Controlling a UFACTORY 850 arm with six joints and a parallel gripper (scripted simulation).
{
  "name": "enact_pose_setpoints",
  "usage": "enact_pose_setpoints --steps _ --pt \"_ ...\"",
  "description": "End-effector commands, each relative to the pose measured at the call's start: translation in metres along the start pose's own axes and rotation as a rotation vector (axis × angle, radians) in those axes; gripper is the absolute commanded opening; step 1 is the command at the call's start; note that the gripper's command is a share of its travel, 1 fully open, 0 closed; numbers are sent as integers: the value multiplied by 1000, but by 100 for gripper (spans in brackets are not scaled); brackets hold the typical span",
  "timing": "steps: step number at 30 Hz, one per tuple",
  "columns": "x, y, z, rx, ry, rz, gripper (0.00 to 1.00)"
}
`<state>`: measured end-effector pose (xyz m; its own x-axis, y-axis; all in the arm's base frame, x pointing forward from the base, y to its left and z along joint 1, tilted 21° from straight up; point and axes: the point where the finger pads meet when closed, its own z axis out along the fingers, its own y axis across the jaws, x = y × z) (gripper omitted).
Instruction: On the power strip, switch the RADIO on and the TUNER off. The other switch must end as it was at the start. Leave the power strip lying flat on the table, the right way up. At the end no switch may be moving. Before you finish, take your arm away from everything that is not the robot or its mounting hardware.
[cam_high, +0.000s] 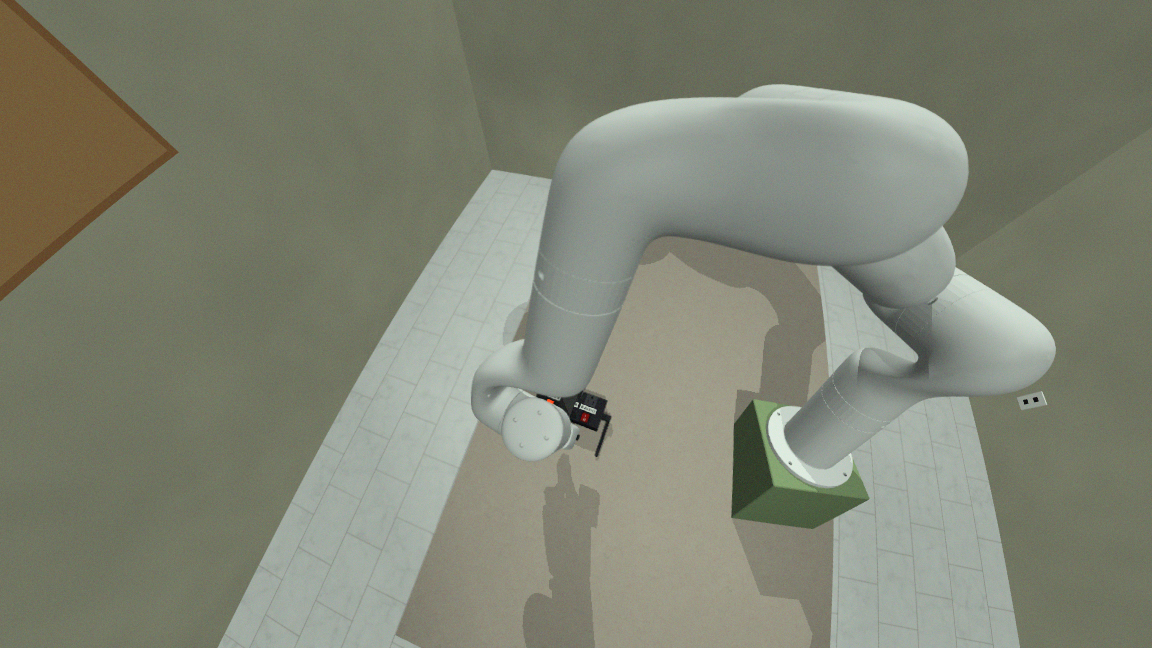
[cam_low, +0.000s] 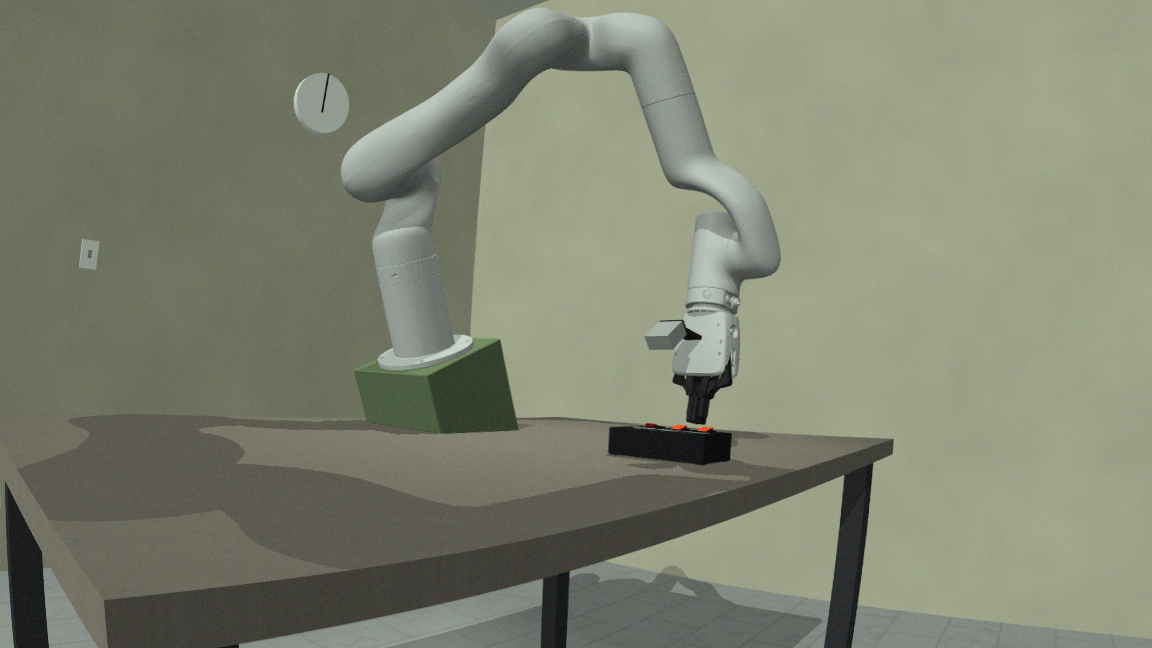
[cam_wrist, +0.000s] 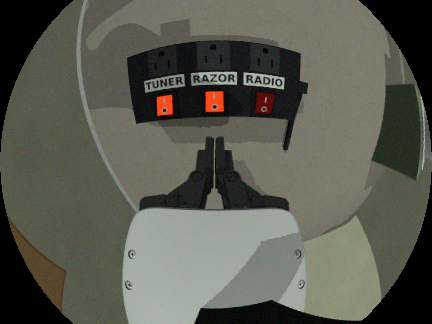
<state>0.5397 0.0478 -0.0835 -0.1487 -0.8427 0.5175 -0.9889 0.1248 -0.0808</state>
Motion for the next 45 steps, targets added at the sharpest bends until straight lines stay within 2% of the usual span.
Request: enact_pose_setpoints --steps 1,12,14,16,18,21,45 --pt "0 -1 -1 2 -1 1 0" --pt "0 -1 -2 2 -1 1 0" --pt "2 -2 -13 2 0 1 0" --pt "6 -2 -37 3 0 1 0" --pt "6 -2 -37 3 0 1 0" --pt "10 -1 -59 2 -1 1 0" --pt "10 -1 -60 2 -1 1 0"
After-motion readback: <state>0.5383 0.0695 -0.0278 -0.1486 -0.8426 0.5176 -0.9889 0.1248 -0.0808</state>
